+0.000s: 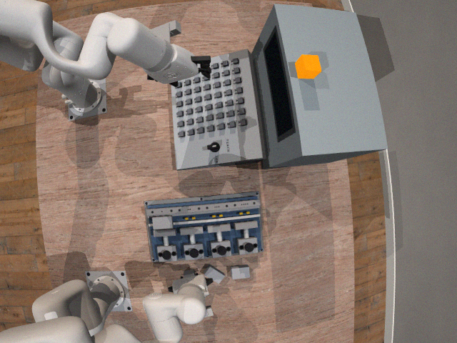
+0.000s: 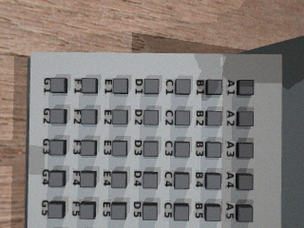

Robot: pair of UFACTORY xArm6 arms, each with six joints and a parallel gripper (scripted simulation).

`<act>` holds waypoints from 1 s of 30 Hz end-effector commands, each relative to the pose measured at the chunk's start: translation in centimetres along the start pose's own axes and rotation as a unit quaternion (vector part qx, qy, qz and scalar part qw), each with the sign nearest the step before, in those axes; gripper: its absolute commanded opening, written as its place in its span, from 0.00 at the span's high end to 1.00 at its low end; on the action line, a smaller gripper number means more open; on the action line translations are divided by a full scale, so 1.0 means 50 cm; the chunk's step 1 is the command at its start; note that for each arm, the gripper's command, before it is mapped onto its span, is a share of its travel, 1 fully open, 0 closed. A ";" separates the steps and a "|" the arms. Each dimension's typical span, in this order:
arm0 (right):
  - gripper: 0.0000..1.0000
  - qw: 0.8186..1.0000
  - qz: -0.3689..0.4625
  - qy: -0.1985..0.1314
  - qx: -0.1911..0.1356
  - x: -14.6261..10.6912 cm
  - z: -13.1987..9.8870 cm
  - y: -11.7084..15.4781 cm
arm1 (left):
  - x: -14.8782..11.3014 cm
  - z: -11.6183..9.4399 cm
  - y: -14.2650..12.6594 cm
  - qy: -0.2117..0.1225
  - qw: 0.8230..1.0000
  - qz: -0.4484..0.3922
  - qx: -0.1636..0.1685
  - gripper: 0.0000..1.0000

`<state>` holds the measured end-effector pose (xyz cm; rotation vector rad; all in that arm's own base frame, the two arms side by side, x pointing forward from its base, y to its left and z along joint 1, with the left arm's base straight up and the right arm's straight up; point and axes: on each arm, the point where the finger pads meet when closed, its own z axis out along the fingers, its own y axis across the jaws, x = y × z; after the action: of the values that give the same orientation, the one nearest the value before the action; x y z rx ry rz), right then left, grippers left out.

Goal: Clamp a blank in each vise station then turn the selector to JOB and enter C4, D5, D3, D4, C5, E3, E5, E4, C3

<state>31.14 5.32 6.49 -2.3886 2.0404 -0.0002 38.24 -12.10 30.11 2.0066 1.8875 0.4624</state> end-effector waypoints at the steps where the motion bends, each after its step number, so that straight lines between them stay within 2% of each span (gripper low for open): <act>1: 1.00 1.000 0.000 0.000 0.002 0.000 -0.003 -0.003 | -0.001 -0.003 0.004 -0.001 1.000 0.000 -0.002 0.00; 23: 1.00 1.000 0.000 0.000 0.002 0.000 -0.012 -0.003 | -0.001 -0.003 0.004 -0.001 1.000 0.000 -0.002 0.00; 26: 1.00 1.000 0.000 0.000 0.002 0.000 -0.053 -0.003 | -0.001 -0.003 0.004 -0.001 1.000 0.000 -0.002 0.00; 29: 1.00 1.000 0.000 0.000 0.002 0.000 -0.142 -0.003 | -0.001 -0.003 0.004 -0.001 1.000 0.000 -0.002 0.00; 30: 1.00 1.000 0.000 0.000 0.002 0.000 -0.142 -0.003 | -0.001 -0.003 0.004 -0.001 1.000 0.000 -0.002 0.00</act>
<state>31.24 5.34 9.73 -2.3886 2.0405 -0.0001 38.24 -12.10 30.11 2.0066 1.8875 0.4624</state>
